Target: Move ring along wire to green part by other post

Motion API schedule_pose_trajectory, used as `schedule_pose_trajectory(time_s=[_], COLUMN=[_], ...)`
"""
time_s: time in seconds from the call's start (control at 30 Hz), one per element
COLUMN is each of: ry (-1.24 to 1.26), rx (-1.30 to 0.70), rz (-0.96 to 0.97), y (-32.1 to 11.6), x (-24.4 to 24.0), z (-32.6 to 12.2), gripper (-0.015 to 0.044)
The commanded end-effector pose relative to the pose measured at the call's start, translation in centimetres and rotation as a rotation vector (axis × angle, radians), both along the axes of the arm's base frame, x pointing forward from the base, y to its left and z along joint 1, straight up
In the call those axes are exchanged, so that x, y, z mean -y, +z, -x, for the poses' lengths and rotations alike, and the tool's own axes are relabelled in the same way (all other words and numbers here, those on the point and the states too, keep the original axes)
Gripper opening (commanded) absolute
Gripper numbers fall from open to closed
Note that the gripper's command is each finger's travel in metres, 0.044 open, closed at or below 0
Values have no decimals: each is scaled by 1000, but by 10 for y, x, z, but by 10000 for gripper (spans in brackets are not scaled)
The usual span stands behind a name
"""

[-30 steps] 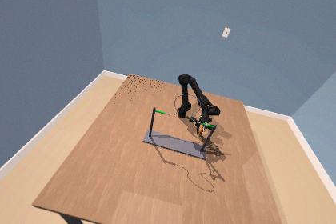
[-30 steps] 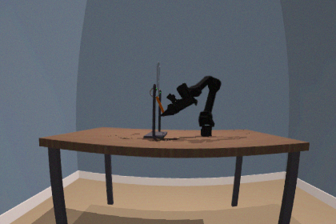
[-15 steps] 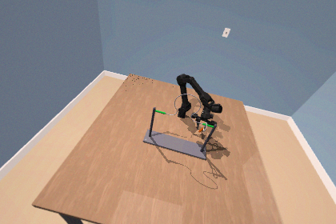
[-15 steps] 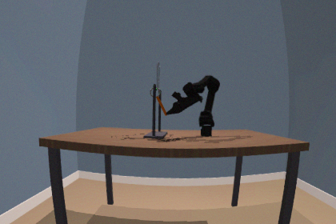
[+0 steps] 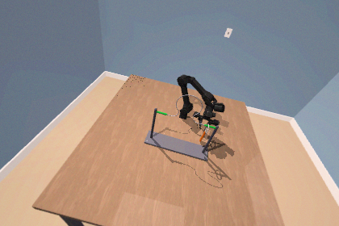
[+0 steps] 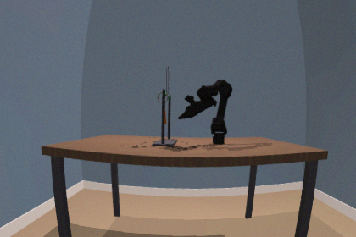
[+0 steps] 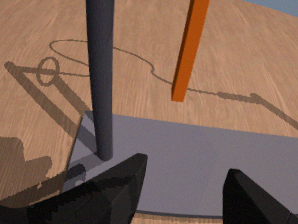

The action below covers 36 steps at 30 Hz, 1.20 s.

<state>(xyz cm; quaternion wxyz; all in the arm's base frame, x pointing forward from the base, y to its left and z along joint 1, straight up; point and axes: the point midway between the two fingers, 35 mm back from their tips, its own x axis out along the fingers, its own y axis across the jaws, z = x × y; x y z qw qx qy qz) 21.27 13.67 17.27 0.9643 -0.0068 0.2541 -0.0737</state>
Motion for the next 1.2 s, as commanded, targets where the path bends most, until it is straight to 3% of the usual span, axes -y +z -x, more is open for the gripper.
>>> schedule_pose_trajectory(time_s=[0.0,0.57,0.93,1.17], ry=[-5,-5,3,3], rx=[7,7,8,8], rz=[-5,-5,0,0], y=[2,2,23,23], x=[0,0,-5,-5], z=[0,0,36,36], gripper=[160,160,440,440])
